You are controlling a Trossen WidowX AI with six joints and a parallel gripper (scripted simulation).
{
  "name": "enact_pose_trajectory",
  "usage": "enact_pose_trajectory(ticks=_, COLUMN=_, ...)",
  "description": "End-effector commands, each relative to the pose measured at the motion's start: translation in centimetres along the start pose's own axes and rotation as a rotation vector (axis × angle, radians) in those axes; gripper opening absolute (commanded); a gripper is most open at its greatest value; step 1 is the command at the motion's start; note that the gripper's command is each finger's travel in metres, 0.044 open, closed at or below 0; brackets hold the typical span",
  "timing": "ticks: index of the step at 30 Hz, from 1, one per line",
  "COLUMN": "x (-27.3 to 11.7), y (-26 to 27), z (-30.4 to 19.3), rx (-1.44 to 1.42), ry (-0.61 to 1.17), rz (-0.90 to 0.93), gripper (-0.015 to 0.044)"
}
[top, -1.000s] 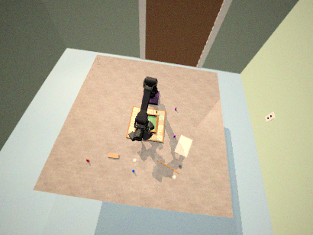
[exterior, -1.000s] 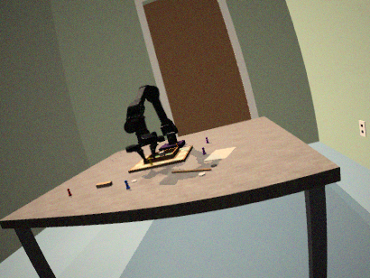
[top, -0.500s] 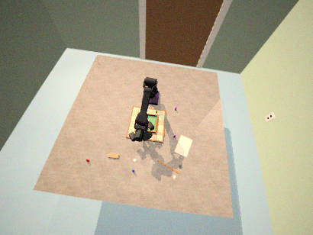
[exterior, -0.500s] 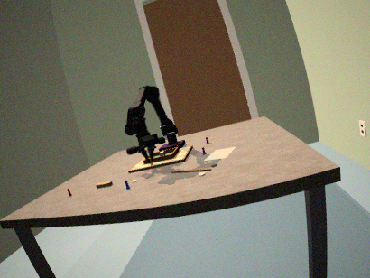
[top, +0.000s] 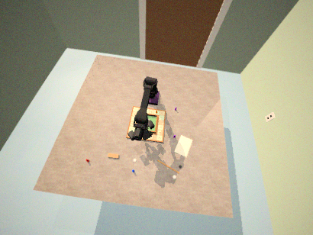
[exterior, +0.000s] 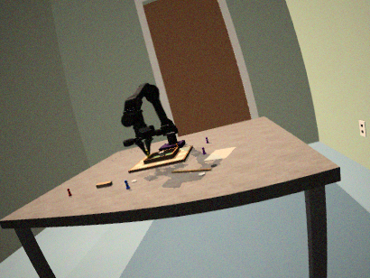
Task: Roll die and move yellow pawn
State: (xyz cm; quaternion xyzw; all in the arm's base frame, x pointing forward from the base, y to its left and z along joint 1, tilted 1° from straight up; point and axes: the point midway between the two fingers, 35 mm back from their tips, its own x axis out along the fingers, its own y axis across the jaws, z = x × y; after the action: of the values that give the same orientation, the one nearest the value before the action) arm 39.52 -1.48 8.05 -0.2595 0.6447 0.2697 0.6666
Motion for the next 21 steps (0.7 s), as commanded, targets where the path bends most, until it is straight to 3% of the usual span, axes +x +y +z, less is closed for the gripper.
enact_pose_trajectory(ticks=1, x=-2.1, y=-0.1, z=0.0, rx=-0.005, ry=-0.003, rz=-0.008, gripper=0.0)
enact_pose_trajectory(ticks=13, x=-8.1, y=0.4, z=-0.5, rx=-0.005, ry=-0.002, rz=-0.008, gripper=0.0)
enact_pose_trajectory(ticks=21, x=-8.0, y=1.9, z=0.0, rx=-0.005, ry=-0.003, rz=-0.007, gripper=0.0)
